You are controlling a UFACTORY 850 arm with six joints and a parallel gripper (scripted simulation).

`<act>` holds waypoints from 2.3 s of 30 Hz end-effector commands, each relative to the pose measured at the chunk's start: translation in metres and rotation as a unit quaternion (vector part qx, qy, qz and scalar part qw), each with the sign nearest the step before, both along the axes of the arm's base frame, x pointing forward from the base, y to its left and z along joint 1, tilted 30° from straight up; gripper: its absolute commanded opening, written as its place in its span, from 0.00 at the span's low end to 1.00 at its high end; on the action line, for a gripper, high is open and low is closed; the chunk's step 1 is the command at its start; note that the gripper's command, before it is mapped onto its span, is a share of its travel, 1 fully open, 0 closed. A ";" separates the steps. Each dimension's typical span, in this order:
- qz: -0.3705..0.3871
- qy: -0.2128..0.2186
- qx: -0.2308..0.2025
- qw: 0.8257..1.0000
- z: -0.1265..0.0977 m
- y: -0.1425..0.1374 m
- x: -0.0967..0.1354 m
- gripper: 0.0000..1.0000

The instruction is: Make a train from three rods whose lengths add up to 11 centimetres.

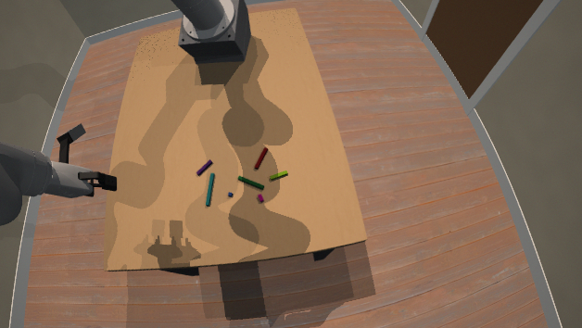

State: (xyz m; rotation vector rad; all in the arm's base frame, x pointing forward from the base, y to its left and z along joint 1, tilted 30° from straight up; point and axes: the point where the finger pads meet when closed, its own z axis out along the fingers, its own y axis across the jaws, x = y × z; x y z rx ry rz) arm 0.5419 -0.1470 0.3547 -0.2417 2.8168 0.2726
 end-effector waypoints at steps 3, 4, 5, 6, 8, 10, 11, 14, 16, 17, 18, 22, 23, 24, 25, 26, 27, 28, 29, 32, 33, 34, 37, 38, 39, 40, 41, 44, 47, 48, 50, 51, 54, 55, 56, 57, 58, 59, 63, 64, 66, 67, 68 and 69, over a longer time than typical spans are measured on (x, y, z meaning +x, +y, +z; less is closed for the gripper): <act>-0.052 -0.004 0.004 0.999 -0.032 0.041 0.024 1.00; -0.060 -0.005 0.005 0.998 -0.037 0.047 0.026 1.00; -0.067 -0.005 0.006 0.998 -0.042 0.053 0.028 1.00; -0.075 -0.005 0.007 0.997 -0.047 0.059 0.030 1.00; -0.090 -0.006 0.009 0.996 -0.056 0.071 0.034 1.00; -0.105 -0.007 0.011 0.994 -0.065 0.083 0.037 1.00; -0.105 -0.007 0.011 0.994 -0.065 0.083 0.037 1.00; -0.133 -0.009 0.015 0.991 -0.083 0.106 0.042 1.00; -0.145 -0.010 0.016 0.989 -0.090 0.116 0.043 1.00; -0.154 -0.011 0.017 0.988 -0.095 0.123 0.044 1.00; -0.162 -0.012 0.018 0.987 -0.100 0.129 0.044 1.00; -0.194 -0.015 0.022 0.981 -0.119 0.154 0.044 1.00; -0.202 -0.016 0.022 0.979 -0.124 0.160 0.044 1.00; -0.210 -0.017 0.023 0.977 -0.129 0.166 0.043 1.00; -0.218 -0.019 0.024 0.976 -0.133 0.172 0.043 1.00; -0.226 -0.020 0.025 0.974 -0.138 0.179 0.042 1.00; -0.234 -0.021 0.026 0.972 -0.143 0.185 0.041 1.00; -0.234 -0.021 0.026 0.972 -0.143 0.185 0.041 1.00; -0.234 -0.021 0.026 0.972 -0.143 0.185 0.041 1.00; -0.269 -0.028 0.029 0.962 -0.163 0.210 0.035 1.00; -0.275 -0.030 0.029 0.960 -0.166 0.215 0.033 1.00; -0.280 -0.031 0.030 0.959 -0.169 0.218 0.032 1.00; -0.302 -0.037 0.032 0.952 -0.182 0.234 0.026 1.00; -0.302 -0.037 0.032 0.952 -0.182 0.234 0.026 1.00; -0.302 -0.037 0.032 0.952 -0.182 0.234 0.026 1.00; -0.302 -0.037 0.032 0.952 -0.182 0.234 0.026 1.00; -0.302 -0.037 0.032 0.952 -0.182 0.234 0.026 1.00; -0.322 -0.044 0.034 0.945 -0.192 0.247 0.019 1.00; -0.322 -0.044 0.034 0.945 -0.192 0.247 0.019 1.00; -0.322 -0.044 0.034 0.945 -0.192 0.247 0.019 1.00; -0.322 -0.044 0.034 0.945 -0.192 0.247 0.019 1.00; -0.322 -0.044 0.034 0.945 -0.192 0.247 0.019 1.00; -0.339 -0.050 0.036 0.939 -0.201 0.258 0.013 1.00; -0.339 -0.050 0.036 0.939 -0.201 0.258 0.013 1.00; -0.339 -0.050 0.036 0.939 -0.201 0.258 0.013 1.00; -0.339 -0.050 0.036 0.939 -0.201 0.258 0.013 1.00; -0.353 -0.056 0.038 0.933 -0.209 0.267 0.007 1.00; -0.353 -0.056 0.038 0.933 -0.209 0.267 0.007 1.00; -0.364 -0.062 0.039 0.929 -0.214 0.274 0.002 1.00; -0.372 -0.066 0.040 0.925 -0.219 0.279 -0.003 1.00; -0.378 -0.069 0.041 0.922 -0.222 0.283 -0.006 1.00; -0.378 -0.069 0.041 0.922 -0.222 0.283 -0.006 1.00; -0.381 -0.071 0.042 0.921 -0.224 0.285 -0.008 1.00; -0.383 -0.073 0.042 0.920 -0.225 0.286 -0.009 1.00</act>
